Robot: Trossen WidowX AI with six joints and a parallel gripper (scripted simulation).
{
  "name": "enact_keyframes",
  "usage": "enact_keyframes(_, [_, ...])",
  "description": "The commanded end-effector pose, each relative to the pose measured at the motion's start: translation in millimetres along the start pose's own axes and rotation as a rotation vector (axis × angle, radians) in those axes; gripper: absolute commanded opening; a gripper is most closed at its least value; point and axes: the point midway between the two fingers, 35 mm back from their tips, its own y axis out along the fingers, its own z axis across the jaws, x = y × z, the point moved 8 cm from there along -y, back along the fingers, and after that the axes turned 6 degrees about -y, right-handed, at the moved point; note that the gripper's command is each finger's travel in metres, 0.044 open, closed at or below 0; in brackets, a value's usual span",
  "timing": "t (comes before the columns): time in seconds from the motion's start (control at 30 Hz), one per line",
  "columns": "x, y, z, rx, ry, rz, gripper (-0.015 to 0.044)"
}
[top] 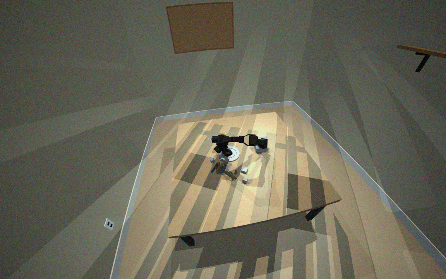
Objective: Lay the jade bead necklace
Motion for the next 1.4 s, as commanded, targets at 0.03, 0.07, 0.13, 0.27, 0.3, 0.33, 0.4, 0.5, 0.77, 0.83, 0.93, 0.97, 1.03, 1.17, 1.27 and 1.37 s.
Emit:
enact_keyframes(0.03, [-2.5,10.7,0.5,0.012,0.010,0.007,0.0120])
enact_keyframes(0.07, [-2.6,12.3,0.7,0.013,0.010,0.007,0.0120])
enact_keyframes(0.13, [-2.8,15.1,1.0,0.014,0.010,0.008,0.0120])
enact_keyframes(0.27, [-2.9,16.1,1.1,0.014,0.011,0.008,0.0120])
enact_keyframes(0.3, [-2.9,16.1,1.1,0.014,0.011,0.008,0.0120])
enact_keyframes(0.33, [-2.9,16.1,1.1,0.014,0.011,0.008,0.0120])
enact_keyframes(0.4, [-2.9,16.1,1.1,0.014,0.011,0.008,0.0120])
enact_keyframes(0.5, [-1.5,13.8,1.5,0.007,0.003,0.006,0.0041])
enact_keyframes(0.77, [-1.5,13.8,1.5,0.007,0.003,0.006,0.0000])
enact_keyframes(0.83, [-1.5,13.8,1.5,0.007,0.003,0.006,0.0000])
enact_keyframes(0.93, [-1.5,13.8,1.5,0.007,0.003,0.006,0.0000])
enact_keyframes(0.97, [-1.5,13.8,1.5,0.007,0.003,0.006,0.0000])
enact_keyframes(1.03, [-1.5,13.8,1.5,0.007,0.003,0.006,0.0000])
enact_keyframes(1.17, [-1.5,13.8,1.5,0.007,0.003,0.006,0.0000])
enact_keyframes(1.27, [-1.5,13.8,1.5,0.007,0.003,0.006,0.0000])
enact_keyframes(1.37, [-1.5,13.8,1.5,0.007,0.003,0.006,0.0000])
